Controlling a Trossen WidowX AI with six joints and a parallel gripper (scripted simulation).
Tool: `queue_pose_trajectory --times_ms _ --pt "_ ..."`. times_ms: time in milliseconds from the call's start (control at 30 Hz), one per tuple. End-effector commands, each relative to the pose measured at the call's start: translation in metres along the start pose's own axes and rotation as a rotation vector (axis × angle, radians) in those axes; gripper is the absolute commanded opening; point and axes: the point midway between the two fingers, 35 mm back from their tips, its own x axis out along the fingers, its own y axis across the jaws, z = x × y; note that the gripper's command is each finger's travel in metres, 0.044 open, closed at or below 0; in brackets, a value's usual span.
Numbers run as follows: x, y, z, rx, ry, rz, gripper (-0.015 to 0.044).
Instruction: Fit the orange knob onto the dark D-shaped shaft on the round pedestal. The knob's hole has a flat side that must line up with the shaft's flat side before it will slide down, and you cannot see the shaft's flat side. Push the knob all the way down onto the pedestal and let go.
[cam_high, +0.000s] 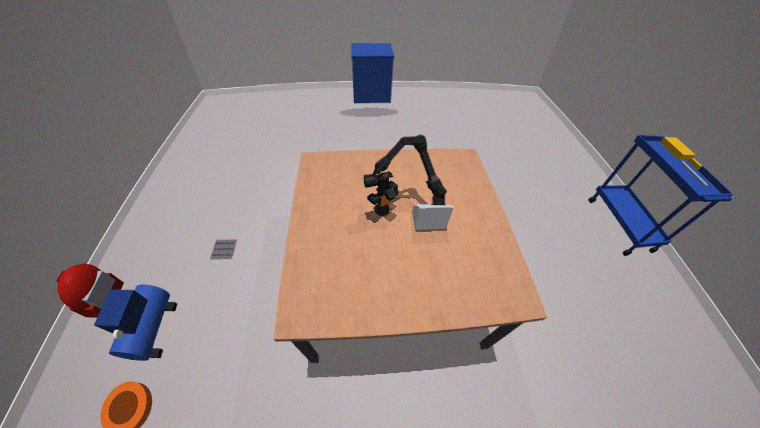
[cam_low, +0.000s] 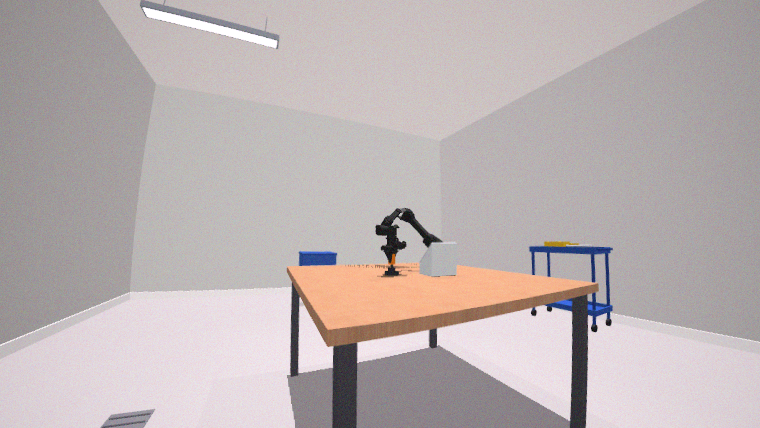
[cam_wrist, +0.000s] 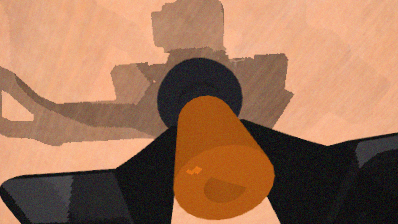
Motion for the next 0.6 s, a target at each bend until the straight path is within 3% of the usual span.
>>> queue_pose_trajectory --times_ms 0,567 --pt "-0.0013 -0.0009 -0.0012 -0.003 0.001 -0.003 0.0000" --pt "0.0027 -0.0002 0.0013 -0.003 0.001 -0.002 0.0000"
